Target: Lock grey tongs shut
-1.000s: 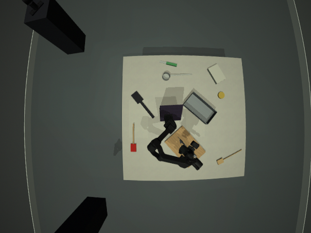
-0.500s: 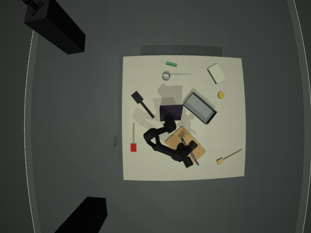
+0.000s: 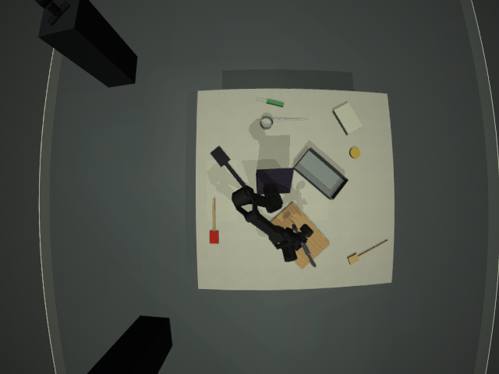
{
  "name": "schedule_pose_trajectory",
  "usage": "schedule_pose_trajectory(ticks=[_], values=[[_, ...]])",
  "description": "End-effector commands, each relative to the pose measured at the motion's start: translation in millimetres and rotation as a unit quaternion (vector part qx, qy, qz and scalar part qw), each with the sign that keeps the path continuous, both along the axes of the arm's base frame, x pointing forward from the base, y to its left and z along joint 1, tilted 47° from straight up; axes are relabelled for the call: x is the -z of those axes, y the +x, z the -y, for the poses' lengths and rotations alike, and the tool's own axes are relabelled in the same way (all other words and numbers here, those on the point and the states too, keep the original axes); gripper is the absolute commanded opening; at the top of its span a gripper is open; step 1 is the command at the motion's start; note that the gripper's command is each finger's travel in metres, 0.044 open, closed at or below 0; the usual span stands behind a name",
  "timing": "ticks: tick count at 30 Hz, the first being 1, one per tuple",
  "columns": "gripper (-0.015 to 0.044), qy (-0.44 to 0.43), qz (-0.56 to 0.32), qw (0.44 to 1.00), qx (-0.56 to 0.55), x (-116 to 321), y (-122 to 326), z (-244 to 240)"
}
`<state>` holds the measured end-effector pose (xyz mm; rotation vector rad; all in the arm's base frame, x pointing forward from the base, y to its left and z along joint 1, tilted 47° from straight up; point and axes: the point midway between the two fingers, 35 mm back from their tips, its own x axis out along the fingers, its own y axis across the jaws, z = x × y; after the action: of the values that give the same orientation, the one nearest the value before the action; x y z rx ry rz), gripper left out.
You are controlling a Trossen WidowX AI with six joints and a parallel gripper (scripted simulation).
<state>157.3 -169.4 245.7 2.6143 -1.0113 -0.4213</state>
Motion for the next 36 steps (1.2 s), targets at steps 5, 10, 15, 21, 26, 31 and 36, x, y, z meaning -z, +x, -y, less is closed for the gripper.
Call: schedule_pose_trajectory(ticks=[5,10,15,21,26,31,36], values=[[-0.015,-0.102,0.032,0.994,-0.036,-5.9,-5.4,-9.3],[-0.015,-0.165,0.04,0.984,-0.052,-7.0,-9.1,-15.8],[-0.015,-0.208,0.041,0.975,-0.061,-6.7,-11.6,-20.8],[-0.015,-0.208,0.041,0.975,-0.061,-6.7,-11.6,-20.8],[-0.015,-0.208,0.041,0.975,-0.061,-6.7,-11.6,-20.8],[-0.015,-0.208,0.041,0.975,-0.061,-6.7,-11.6,-20.8],[-0.015,-0.208,0.041,0.975,-0.061,-6.7,-11.6,-20.8]])
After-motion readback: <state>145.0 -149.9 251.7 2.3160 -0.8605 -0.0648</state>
